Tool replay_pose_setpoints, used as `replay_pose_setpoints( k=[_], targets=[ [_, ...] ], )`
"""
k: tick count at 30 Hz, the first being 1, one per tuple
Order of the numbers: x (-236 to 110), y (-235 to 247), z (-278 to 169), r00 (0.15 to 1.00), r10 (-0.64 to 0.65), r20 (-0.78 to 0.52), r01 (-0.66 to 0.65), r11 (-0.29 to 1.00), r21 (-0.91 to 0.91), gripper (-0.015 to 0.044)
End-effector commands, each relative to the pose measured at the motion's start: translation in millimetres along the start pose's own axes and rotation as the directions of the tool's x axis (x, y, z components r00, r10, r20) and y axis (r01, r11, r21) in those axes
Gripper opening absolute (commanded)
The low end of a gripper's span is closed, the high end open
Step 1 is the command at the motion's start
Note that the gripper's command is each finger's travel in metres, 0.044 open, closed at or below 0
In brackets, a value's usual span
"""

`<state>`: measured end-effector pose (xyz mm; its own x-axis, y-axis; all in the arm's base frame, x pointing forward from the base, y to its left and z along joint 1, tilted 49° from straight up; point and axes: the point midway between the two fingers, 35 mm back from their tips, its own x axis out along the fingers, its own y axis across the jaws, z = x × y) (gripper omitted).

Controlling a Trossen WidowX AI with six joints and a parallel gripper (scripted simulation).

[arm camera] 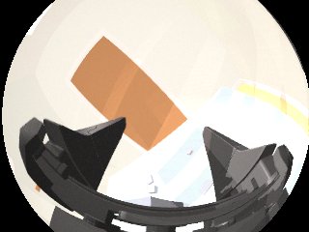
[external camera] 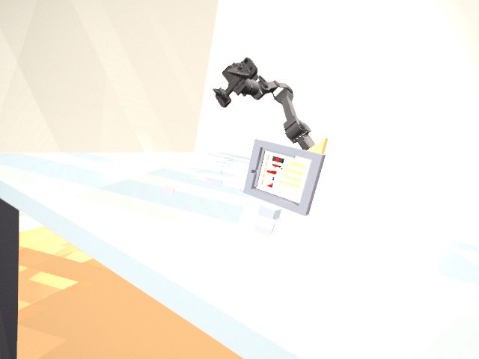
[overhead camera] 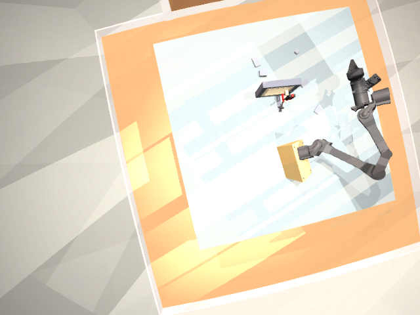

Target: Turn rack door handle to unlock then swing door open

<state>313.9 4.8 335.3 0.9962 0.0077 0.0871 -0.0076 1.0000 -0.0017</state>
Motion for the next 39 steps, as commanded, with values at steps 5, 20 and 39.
replay_pose_setpoints(
  k=[5,20,39],
  targets=[
    [11,4,-21,0.994,-0.01,-0.108,0.014,0.999,0.033,0.0286],
    [34,27,-112,0.847,-0.072,-0.527,0.118,0.992,0.054,0.0286],
    [12,51,-204,0.484,-0.27,-0.832,0.2,0.96,-0.195,0.0286]
  ],
)
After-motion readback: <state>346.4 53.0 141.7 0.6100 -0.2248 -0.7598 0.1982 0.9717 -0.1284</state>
